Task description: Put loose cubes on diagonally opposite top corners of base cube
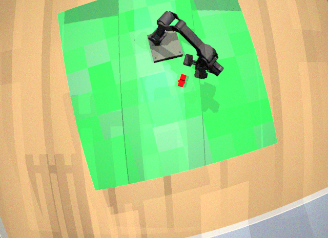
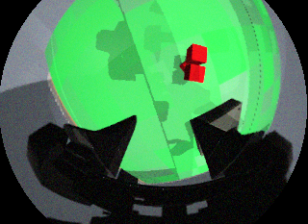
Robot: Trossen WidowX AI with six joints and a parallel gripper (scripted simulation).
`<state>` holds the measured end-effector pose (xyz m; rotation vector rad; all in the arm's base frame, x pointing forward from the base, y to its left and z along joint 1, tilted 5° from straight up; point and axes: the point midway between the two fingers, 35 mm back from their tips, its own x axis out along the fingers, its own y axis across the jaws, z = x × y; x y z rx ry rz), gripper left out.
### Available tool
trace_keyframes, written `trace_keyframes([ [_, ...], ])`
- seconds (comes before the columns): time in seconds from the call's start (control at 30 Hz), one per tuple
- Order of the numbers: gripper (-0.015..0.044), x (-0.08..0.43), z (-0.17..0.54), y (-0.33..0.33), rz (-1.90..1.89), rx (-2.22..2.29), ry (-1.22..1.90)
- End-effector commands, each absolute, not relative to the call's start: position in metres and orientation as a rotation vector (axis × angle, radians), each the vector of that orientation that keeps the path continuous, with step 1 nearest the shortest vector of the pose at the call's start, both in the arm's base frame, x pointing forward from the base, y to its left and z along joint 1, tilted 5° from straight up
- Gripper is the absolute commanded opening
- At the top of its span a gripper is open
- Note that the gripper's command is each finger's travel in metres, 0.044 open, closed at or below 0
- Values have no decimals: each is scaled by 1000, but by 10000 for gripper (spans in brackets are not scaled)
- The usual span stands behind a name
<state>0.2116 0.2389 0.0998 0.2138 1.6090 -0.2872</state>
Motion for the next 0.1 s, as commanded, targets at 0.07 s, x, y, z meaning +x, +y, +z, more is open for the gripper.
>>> trace_keyframes([
  [0.07,400,205,102,251,-299,232,1607],
])
